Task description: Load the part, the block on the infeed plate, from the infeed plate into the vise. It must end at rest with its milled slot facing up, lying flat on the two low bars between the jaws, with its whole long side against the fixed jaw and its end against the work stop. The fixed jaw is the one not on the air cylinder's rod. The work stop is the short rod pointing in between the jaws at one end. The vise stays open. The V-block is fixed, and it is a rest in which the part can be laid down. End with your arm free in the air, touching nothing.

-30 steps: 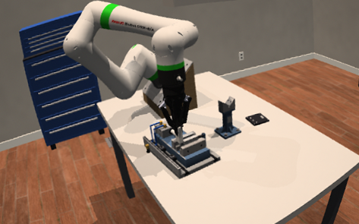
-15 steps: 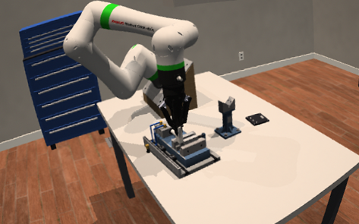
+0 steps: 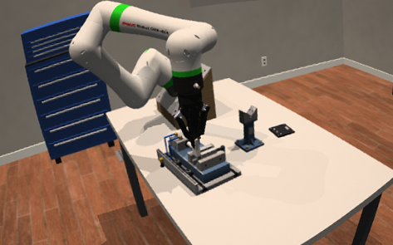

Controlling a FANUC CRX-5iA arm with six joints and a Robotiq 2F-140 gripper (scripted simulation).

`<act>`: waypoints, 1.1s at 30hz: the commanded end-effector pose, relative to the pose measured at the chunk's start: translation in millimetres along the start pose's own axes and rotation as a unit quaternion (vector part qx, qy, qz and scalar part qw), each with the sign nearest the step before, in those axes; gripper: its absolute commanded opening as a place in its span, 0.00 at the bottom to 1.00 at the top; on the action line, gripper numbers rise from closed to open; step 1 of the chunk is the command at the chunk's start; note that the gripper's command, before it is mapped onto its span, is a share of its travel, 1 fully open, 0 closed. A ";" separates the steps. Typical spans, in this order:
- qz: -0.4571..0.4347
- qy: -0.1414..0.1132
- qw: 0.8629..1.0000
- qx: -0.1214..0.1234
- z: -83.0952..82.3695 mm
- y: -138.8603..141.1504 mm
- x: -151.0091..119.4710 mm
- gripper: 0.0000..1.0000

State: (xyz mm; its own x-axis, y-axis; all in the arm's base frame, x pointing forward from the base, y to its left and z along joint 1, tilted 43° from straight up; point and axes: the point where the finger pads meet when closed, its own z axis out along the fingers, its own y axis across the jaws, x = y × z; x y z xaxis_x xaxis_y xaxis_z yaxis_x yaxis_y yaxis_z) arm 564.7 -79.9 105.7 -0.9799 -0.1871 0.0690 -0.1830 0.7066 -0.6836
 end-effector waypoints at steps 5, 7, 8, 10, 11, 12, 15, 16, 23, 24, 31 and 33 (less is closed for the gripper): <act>-0.001 0.000 1.000 -0.002 0.3 2.3 -0.1 0.00; -0.001 0.000 1.000 -0.002 0.3 2.3 -0.1 0.00; -0.001 0.000 1.000 -0.002 0.3 2.3 -0.1 0.00; -0.001 0.000 1.000 -0.002 0.3 2.3 -0.1 0.00; -0.001 0.000 1.000 -0.002 0.3 2.3 -0.1 0.00; -0.001 0.000 1.000 -0.002 0.3 2.1 -0.1 0.00; -0.001 0.000 1.000 -0.002 0.3 0.5 -0.1 0.00; -0.001 0.000 1.000 -0.002 0.3 -0.4 -0.1 0.00; -0.001 0.000 1.000 -0.002 0.3 -11.3 -0.1 0.00; -0.001 0.000 1.000 -0.002 0.3 -13.2 -0.1 0.00; -0.001 0.000 1.000 -0.002 0.4 -22.2 -0.1 0.00; -0.001 0.000 1.000 -0.002 0.4 -25.0 -0.1 0.00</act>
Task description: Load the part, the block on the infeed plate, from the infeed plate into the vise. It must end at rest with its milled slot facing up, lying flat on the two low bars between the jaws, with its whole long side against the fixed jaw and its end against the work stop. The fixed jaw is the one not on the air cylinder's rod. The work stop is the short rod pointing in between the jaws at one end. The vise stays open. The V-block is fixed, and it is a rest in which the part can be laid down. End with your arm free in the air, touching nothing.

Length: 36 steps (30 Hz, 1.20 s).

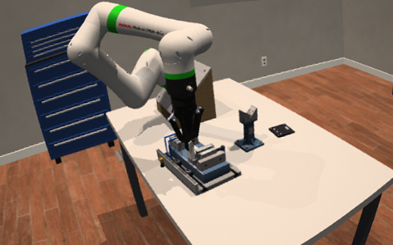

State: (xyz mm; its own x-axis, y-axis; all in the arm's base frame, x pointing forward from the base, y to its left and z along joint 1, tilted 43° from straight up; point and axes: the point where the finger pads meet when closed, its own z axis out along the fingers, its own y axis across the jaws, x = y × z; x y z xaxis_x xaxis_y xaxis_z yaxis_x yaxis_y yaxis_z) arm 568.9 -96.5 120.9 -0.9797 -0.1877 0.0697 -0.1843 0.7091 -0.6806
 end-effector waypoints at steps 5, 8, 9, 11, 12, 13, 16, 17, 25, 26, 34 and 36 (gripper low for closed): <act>0.000 0.000 1.000 0.000 -0.2 -5.6 -0.2 0.00; 0.000 0.000 1.000 0.000 -0.2 -5.8 -0.2 0.00; 0.000 0.000 1.000 0.000 -0.2 -5.8 -0.2 0.00; 0.000 0.000 1.000 0.000 -0.2 -5.8 -0.2 0.00; 0.000 0.000 1.000 0.000 -0.3 -5.8 -0.2 0.00; 0.000 0.000 1.000 0.000 -0.4 -5.8 -0.2 0.00; 0.000 0.000 1.000 0.000 -1.4 -5.8 -0.2 0.00; 0.000 0.000 1.000 0.000 -2.1 -5.8 -0.2 0.00; 0.000 0.000 1.000 0.000 -13.3 -5.8 -0.2 0.00; 0.000 0.000 1.000 0.000 -15.5 -5.8 -0.2 0.00; 0.000 0.000 1.000 0.000 -30.1 -5.8 -0.2 0.00; 0.000 0.000 1.000 0.000 -35.2 -5.8 -0.2 0.00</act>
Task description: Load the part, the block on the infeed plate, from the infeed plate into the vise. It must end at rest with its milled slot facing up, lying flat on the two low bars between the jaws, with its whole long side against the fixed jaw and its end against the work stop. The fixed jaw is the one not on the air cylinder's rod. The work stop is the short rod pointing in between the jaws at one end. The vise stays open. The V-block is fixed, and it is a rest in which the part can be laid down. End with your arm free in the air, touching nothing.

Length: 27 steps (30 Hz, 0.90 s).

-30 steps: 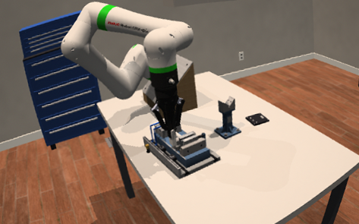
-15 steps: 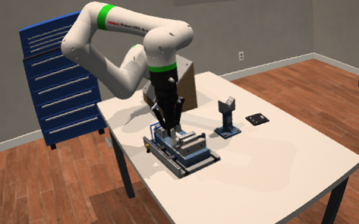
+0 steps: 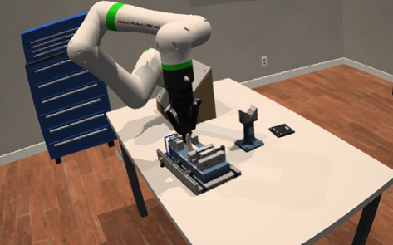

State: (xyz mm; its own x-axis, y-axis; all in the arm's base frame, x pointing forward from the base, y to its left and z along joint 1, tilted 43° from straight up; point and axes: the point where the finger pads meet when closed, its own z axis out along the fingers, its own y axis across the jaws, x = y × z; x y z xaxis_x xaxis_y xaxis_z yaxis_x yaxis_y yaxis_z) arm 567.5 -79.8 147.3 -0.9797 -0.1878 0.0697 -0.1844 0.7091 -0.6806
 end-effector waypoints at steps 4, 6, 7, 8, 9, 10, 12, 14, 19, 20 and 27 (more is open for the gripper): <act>0.000 0.000 1.000 0.000 -14.3 0.0 -0.2 0.00; 0.000 0.000 1.000 0.000 -18.6 0.0 -0.2 0.00; 0.000 0.000 1.000 0.000 -20.6 0.0 -0.2 0.00; 0.000 0.000 1.000 0.000 -20.6 0.0 -0.2 0.00; 0.000 0.000 1.000 0.000 -20.6 0.0 -0.2 0.00; 0.000 0.000 1.000 0.000 -22.4 0.0 -0.2 0.00; 0.000 0.000 1.000 0.000 -25.6 0.0 -0.2 0.00; 0.000 0.000 1.000 0.000 -28.0 0.0 -0.2 0.00; 0.000 0.000 1.000 0.000 -31.2 0.0 -0.1 0.00; 0.000 0.000 1.000 0.000 -31.4 0.0 -0.1 0.00; 0.000 0.000 1.000 0.000 -31.6 0.0 -0.1 0.00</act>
